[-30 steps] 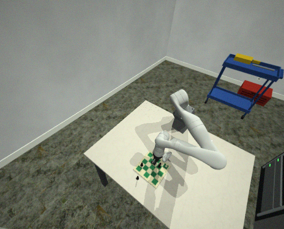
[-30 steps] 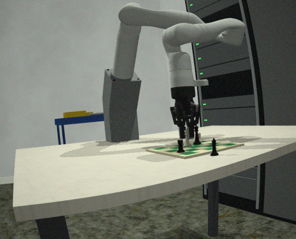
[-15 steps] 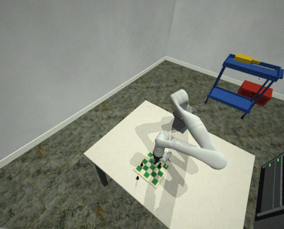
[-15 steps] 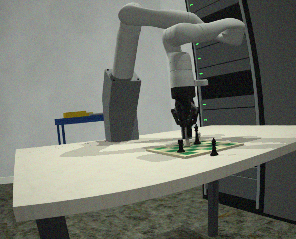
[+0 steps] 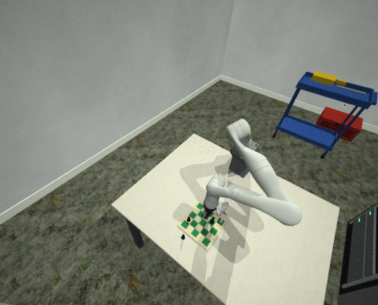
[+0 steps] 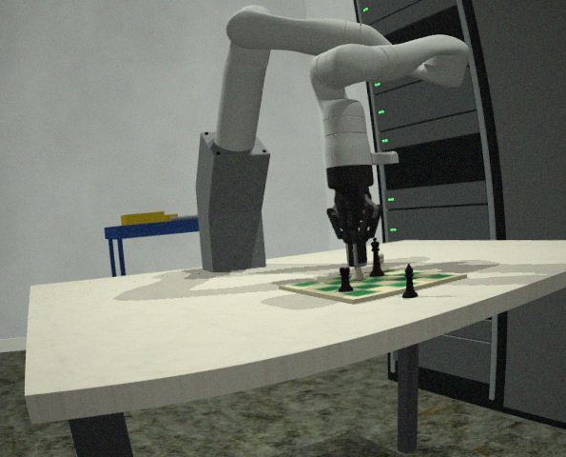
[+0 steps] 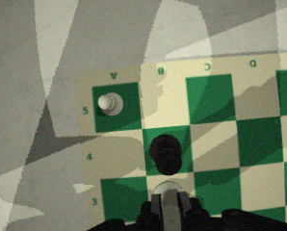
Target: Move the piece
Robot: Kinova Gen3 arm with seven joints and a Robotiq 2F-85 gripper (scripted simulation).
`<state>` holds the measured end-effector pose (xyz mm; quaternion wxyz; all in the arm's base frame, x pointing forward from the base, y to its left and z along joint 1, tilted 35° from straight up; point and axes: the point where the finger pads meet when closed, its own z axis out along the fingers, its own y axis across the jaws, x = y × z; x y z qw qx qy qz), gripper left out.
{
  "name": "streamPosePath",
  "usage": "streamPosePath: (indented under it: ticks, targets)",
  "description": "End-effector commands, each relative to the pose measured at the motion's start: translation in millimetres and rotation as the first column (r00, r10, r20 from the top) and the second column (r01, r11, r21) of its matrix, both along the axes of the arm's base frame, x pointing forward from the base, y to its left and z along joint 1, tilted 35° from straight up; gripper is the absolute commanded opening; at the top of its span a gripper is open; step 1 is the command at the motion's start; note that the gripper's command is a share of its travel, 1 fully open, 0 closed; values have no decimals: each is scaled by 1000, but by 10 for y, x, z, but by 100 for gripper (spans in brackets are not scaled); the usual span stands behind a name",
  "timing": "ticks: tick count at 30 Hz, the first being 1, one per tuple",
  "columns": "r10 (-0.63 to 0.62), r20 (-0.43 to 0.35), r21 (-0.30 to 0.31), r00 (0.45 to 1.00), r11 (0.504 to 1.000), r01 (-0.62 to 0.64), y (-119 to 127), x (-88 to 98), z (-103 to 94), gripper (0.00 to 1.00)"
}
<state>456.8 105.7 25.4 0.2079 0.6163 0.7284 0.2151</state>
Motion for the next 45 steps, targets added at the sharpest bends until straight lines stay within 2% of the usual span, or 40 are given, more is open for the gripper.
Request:
streamPosePath:
  ticks: [1,13,20,35,45]
  targets:
    - [0,0,0,1000,1000,0,2,1,3,0]
    - [0,0,0,1000,1000,0,2,-1,5,0]
    - [0,0,0,1000,1000,0,-3,-55,83,0]
    - [0,0,0,1000,1000,0,-48,-495,719,0]
    - [0,0,0,1000,1000,0,-55,-567,823,0]
